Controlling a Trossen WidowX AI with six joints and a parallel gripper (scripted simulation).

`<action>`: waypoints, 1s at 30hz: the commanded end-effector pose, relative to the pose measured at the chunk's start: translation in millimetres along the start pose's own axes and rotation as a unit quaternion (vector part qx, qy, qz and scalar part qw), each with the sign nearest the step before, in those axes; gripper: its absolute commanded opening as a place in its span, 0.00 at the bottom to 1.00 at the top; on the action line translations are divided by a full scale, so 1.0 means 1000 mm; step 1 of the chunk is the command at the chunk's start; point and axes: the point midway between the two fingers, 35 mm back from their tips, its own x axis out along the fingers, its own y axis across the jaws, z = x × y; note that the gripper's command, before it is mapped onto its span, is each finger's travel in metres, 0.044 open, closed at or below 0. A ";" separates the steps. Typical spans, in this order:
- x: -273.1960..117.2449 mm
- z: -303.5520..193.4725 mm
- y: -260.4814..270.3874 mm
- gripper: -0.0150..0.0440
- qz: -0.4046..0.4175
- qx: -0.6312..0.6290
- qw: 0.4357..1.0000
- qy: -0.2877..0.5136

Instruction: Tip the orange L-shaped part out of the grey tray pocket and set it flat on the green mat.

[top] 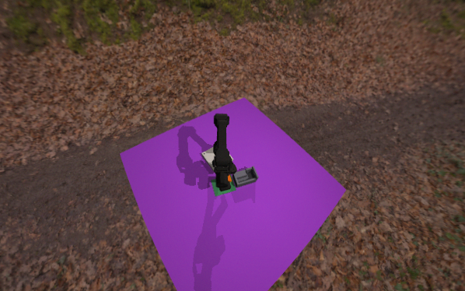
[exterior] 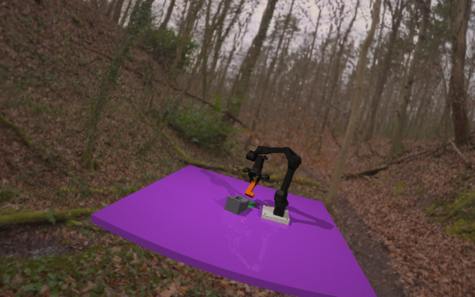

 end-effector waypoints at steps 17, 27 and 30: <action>0.034 0.000 0.001 0.25 0.001 -0.002 1.000 -0.001; 0.050 0.000 0.001 0.25 0.001 -0.002 1.000 -0.001; 0.054 0.000 0.001 0.25 0.001 -0.002 1.000 -0.001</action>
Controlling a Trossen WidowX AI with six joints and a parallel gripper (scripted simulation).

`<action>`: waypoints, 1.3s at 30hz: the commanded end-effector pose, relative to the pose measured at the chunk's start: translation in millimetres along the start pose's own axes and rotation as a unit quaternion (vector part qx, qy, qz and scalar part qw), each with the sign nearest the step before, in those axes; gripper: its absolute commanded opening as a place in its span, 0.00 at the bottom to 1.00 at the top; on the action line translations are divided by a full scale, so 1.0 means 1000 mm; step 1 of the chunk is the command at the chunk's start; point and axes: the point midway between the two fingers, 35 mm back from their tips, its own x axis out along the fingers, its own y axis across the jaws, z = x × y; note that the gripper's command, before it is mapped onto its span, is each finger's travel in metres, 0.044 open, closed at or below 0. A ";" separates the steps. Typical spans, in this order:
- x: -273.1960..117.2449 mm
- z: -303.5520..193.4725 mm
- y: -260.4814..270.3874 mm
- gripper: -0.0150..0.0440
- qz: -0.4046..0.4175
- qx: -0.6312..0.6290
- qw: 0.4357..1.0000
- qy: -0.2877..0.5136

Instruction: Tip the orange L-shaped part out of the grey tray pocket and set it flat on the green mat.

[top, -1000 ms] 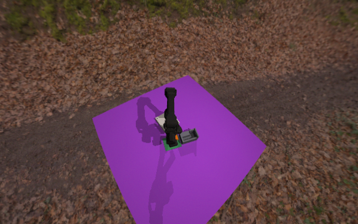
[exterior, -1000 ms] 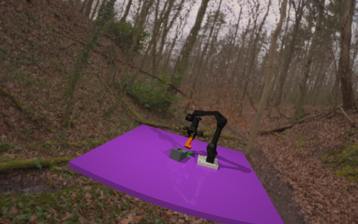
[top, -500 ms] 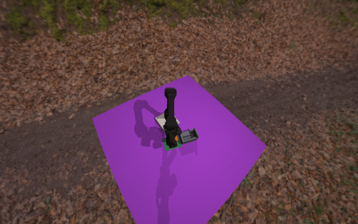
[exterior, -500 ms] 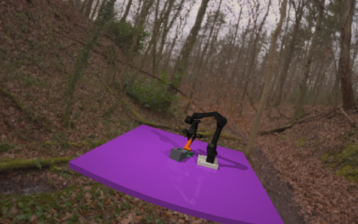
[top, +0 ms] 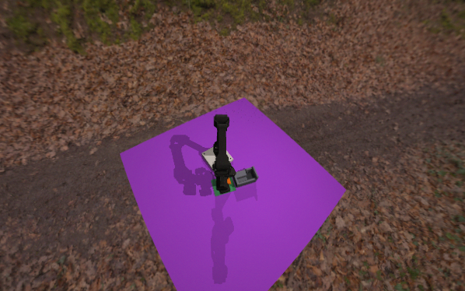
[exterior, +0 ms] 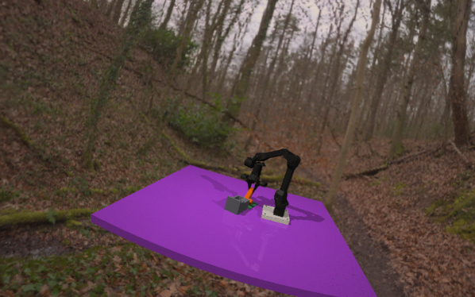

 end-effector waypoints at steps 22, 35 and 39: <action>0.012 0.000 0.001 0.43 0.002 -0.001 1.000 -0.001; -0.051 -0.001 -0.002 0.93 0.001 0.001 1.000 -0.001; -0.077 0.000 0.001 0.93 0.001 0.001 1.000 -0.001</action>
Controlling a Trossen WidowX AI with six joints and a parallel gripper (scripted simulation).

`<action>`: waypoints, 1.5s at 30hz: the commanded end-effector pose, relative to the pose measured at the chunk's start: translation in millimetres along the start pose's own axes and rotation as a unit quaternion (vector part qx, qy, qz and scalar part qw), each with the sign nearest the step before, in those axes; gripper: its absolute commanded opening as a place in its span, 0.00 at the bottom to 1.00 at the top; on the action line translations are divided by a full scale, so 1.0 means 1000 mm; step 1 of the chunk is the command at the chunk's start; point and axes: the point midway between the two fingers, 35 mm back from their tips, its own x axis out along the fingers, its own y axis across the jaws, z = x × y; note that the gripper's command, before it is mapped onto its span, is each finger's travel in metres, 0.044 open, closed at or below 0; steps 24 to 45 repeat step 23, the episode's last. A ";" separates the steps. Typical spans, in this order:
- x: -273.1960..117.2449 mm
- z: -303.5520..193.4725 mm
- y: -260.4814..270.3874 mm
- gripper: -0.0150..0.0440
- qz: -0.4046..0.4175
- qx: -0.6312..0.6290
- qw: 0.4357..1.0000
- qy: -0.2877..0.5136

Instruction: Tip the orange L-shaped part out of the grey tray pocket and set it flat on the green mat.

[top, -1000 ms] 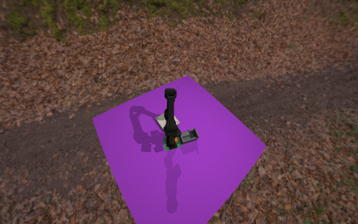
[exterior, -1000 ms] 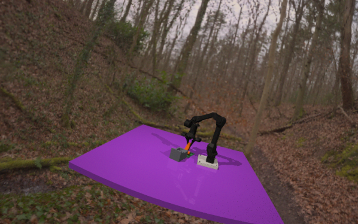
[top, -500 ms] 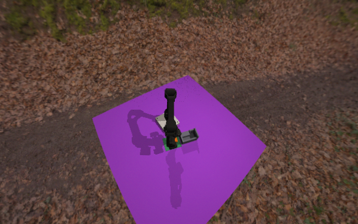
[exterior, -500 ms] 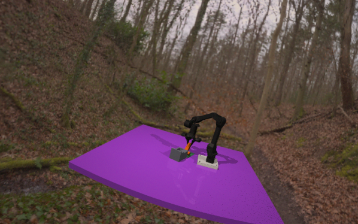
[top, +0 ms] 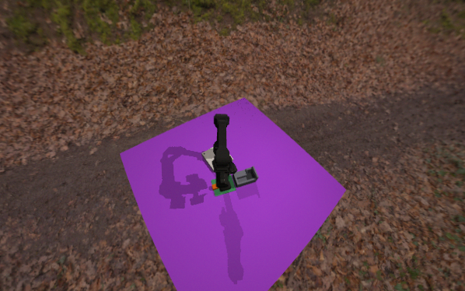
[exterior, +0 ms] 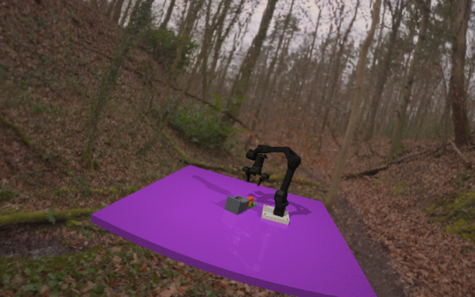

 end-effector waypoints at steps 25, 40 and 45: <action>-0.017 0.001 0.002 0.93 -0.002 0.000 1.000 0.000; -0.017 0.001 0.002 0.93 -0.002 0.000 1.000 0.000; -0.017 0.001 0.002 0.93 -0.002 0.000 1.000 0.000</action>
